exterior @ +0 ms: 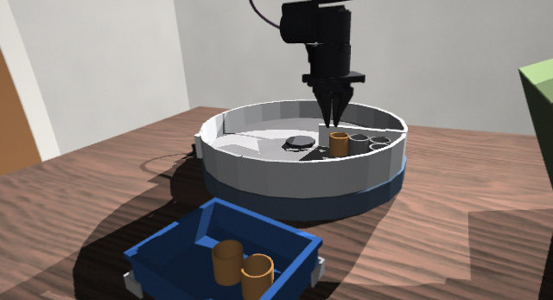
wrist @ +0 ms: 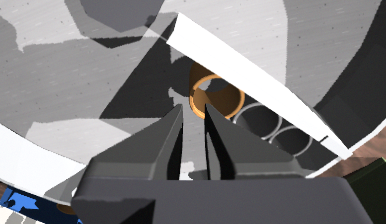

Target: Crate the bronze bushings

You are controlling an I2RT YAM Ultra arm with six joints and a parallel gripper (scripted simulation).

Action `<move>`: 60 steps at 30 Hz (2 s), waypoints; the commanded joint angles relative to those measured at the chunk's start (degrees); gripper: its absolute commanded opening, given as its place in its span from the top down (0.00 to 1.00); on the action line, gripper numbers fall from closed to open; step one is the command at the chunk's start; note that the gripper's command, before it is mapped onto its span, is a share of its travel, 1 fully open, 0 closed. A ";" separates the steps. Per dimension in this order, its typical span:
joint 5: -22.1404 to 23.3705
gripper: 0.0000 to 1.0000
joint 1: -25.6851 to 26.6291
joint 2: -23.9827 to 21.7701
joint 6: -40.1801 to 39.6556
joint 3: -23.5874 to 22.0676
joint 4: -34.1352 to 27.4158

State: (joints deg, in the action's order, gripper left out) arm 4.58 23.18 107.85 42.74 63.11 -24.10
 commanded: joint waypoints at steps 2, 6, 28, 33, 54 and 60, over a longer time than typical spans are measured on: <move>-0.48 0.85 -0.21 -1.71 0.50 1.17 0.72; -0.49 0.85 -0.24 -1.70 0.52 0.75 0.90; -0.62 0.85 -0.65 -1.89 0.58 -0.23 0.81; -0.62 0.85 -0.65 -1.89 0.58 -0.23 0.81; -0.67 0.85 -0.29 -2.00 0.68 -0.27 0.17; -0.68 0.85 -0.46 -2.09 0.69 -0.31 0.23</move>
State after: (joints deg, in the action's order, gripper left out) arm 4.58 22.98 107.85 42.92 62.48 -23.64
